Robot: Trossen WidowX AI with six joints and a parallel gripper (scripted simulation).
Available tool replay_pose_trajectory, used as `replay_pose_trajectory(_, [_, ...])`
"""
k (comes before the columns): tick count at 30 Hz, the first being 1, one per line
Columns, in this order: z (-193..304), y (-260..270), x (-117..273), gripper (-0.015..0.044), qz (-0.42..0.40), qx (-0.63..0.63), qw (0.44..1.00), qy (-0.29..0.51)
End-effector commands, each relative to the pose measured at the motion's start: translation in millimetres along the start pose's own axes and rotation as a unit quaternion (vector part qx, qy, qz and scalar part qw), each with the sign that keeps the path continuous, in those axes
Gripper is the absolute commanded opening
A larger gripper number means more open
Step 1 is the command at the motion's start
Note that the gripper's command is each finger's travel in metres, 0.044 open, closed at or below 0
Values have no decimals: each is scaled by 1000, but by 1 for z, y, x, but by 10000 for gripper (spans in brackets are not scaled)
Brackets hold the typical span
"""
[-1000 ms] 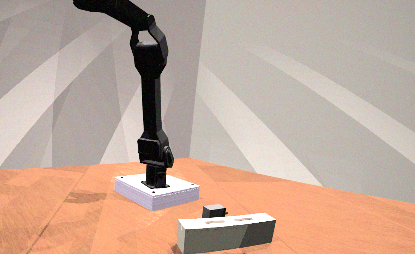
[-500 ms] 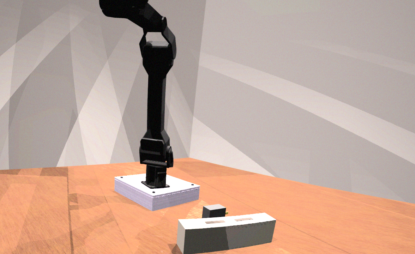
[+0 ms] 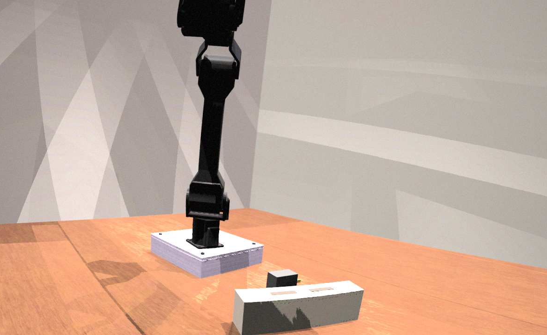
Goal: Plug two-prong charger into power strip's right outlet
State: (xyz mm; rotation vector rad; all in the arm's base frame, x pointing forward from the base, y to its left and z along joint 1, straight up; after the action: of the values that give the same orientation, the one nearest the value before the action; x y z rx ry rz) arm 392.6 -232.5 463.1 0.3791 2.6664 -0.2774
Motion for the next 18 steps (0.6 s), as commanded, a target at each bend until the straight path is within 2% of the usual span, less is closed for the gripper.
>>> replay_pose_trajectory(1, [21,25,4,440,-13,2,998,56])
replay_pose_trajectory(18, [95,125,47,440,-112,37,957,264])
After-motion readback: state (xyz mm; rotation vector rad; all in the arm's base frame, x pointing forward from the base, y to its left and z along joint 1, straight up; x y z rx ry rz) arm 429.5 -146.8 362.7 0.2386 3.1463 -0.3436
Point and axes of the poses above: the point midway between the two fingers, 35 mm back from their tips, its own x axis back along the fingers, its own y axis across the jaws, z = x × y, the point moved 5 cm from there along x, back along the fingers, and after that the axes turned 11 degrees about -x, right-handed, at the moved point
